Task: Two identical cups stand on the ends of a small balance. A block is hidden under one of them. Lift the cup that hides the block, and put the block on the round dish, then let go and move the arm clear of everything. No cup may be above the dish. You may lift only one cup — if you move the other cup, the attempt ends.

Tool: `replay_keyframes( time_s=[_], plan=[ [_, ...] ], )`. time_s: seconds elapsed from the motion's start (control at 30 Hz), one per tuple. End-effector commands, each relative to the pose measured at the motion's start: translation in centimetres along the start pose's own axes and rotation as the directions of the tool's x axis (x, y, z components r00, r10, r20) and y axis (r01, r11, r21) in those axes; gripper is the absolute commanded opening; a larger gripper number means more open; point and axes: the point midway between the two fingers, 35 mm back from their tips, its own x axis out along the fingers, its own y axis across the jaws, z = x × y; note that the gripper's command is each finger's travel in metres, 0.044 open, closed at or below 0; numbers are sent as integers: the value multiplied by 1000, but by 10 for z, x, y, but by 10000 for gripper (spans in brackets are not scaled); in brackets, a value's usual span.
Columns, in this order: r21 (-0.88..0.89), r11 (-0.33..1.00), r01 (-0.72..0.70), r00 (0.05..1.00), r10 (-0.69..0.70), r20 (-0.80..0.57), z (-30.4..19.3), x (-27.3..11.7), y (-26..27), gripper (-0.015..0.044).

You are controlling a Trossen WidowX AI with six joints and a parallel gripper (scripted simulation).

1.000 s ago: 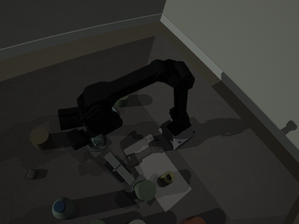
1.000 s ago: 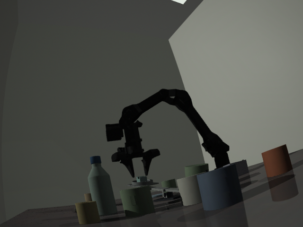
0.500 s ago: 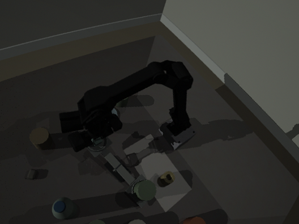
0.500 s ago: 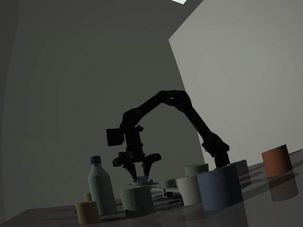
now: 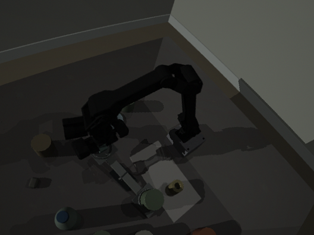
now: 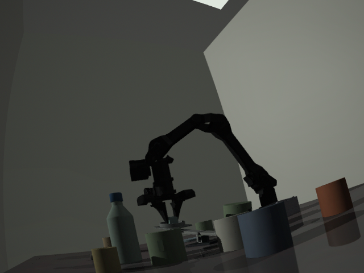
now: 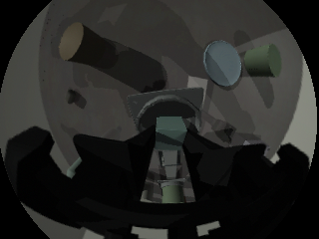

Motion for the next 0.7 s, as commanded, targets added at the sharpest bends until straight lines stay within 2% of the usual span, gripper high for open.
replay_keyframes(
  time_s=[0.0, 0.53, 0.67],
  plan=[
    [-6, 1000, -2, 1000, 2, 0, 1, -9, 2, 0],
    [-1, 1000, -2, 1000, 2, -2, 0, -86, 1, 0],
    [-1, 1000, -2, 1000, 2, -2, 0, -92, 0, 0]
  ],
)
